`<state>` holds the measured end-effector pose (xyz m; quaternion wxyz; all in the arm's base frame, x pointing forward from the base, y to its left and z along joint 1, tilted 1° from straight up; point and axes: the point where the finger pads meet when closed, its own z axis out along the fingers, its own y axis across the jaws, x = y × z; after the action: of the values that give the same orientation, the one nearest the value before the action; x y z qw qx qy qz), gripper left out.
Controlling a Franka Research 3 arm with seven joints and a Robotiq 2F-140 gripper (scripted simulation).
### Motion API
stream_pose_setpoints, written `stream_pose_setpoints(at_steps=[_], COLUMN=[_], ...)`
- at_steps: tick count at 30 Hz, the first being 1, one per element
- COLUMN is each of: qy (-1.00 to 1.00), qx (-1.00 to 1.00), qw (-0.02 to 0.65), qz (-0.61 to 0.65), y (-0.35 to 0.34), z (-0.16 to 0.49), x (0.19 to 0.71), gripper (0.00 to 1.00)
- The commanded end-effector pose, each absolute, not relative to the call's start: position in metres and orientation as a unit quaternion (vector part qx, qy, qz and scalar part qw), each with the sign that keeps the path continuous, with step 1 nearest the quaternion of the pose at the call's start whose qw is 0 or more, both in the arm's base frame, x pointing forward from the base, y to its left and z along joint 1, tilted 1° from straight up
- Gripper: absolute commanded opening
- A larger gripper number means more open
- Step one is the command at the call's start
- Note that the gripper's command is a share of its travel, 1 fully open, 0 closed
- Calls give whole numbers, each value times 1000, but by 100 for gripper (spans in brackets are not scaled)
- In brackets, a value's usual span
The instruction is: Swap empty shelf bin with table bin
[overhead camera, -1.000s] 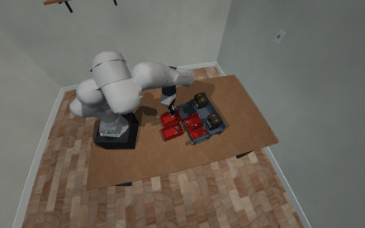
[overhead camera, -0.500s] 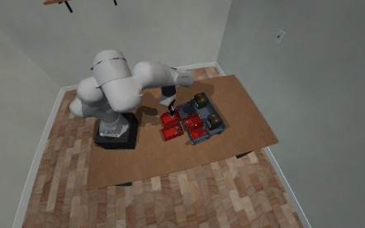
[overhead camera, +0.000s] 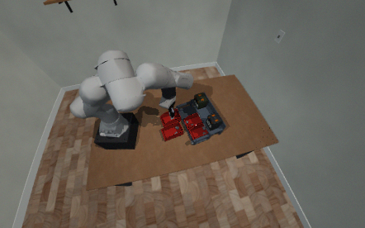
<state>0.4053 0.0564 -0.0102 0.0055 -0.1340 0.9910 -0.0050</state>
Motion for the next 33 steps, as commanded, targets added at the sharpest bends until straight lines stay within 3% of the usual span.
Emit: stream_pose_setpoints(at_steps=[1,33], qy=[992,992], qx=[-127,-127], qw=[9,9], qz=[-2,-2], y=[59,59], z=[-17,-50], x=[407,408], gripper=[15,15])
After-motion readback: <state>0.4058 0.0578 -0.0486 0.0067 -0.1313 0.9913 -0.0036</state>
